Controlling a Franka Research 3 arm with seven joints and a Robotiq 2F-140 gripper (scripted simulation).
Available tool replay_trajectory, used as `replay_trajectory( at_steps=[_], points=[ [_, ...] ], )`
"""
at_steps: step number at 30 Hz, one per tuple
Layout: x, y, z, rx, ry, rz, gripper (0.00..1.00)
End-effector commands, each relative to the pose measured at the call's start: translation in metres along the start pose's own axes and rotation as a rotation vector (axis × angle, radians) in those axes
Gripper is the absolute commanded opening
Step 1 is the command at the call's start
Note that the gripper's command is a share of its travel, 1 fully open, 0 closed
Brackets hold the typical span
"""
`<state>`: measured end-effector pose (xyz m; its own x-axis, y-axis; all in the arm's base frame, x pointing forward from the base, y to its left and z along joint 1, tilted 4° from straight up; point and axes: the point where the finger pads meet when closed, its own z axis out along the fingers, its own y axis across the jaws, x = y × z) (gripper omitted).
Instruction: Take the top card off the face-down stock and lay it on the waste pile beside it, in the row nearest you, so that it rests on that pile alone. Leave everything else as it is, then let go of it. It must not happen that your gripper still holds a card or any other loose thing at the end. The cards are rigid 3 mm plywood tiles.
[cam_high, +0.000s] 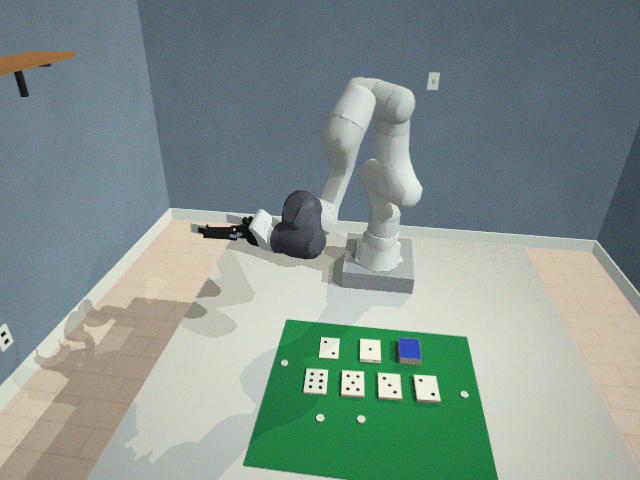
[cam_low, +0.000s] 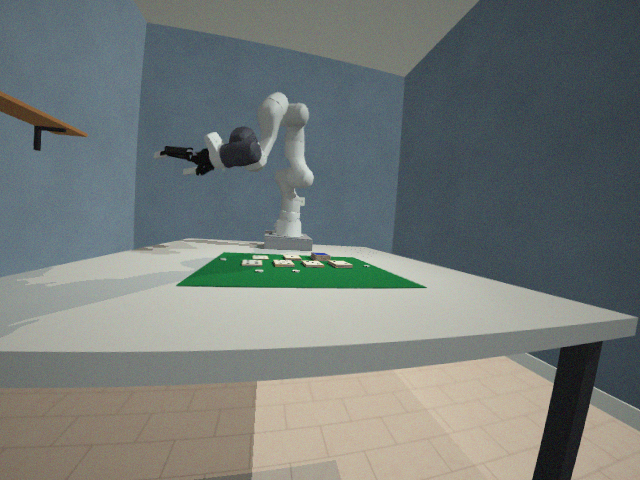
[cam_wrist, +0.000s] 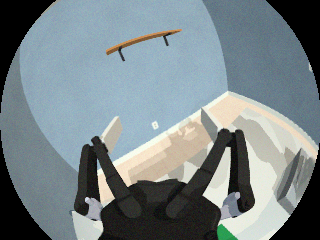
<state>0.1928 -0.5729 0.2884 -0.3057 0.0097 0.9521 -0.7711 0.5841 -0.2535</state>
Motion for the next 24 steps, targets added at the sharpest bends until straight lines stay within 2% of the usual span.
replay_trajectory(
  at_steps=[1,19,21,22,23,24],
  points=[
    [0.0,0.0,0.0,0.0,0.0,0.0,1.0],
    [-0.003,0.001,-0.003,-0.002,-0.009,0.003,1.0],
    [-0.021,0.006,-0.019,-0.014,-0.063,0.023,1.0],
    [-0.037,0.012,-0.034,-0.026,-0.113,0.042,1.0],
    [-0.059,0.02,-0.057,-0.044,-0.18,0.068,1.0],
    [-0.07,0.026,-0.068,-0.07,-0.262,0.099,1.0]
  ],
)
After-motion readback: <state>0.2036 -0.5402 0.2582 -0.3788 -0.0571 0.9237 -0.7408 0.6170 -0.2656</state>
